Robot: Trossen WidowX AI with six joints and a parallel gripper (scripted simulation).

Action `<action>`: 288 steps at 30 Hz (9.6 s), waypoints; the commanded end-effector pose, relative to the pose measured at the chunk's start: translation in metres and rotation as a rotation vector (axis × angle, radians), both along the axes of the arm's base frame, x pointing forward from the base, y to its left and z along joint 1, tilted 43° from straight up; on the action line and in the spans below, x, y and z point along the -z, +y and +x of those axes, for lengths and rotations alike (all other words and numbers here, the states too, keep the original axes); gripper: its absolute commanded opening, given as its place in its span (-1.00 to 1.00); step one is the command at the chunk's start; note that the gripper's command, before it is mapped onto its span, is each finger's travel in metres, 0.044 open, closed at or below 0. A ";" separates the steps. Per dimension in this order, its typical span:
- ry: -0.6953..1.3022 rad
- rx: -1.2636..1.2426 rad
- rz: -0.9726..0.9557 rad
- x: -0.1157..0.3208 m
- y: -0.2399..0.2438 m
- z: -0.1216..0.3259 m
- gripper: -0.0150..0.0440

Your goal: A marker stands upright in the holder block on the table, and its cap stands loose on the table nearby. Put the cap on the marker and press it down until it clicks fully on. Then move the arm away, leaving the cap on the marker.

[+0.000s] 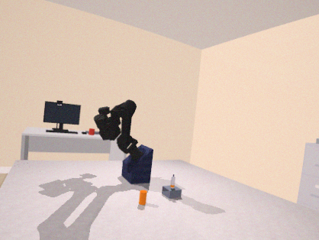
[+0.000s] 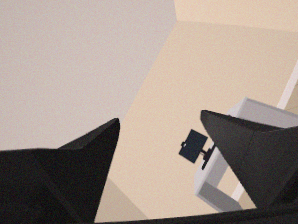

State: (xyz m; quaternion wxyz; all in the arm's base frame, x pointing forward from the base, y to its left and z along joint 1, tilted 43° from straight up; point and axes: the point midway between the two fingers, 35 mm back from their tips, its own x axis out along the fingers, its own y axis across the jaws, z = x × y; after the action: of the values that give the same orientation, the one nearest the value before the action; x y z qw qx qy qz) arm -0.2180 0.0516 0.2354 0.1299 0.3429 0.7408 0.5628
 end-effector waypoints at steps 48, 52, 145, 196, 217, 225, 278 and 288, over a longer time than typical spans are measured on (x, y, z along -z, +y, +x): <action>0.480 -1.436 2.650 0.091 -0.338 0.398 0.35; 0.784 -1.257 2.937 0.111 -0.299 0.441 0.35; 2.162 0.528 3.210 0.224 -0.171 0.521 -0.49; 2.230 0.494 3.214 0.231 -0.033 0.511 -0.49; 2.190 0.514 3.219 0.259 0.030 0.480 -0.49; 2.178 0.518 3.217 0.265 0.037 0.473 -0.49; 2.174 0.519 3.215 0.325 -0.015 0.478 -0.49; 2.174 0.519 3.214 0.336 -0.025 0.484 -0.49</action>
State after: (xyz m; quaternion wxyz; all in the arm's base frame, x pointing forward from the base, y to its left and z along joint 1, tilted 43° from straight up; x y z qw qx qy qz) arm 0.2687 0.0333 -0.0946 0.6299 -0.3466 0.6765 -0.1597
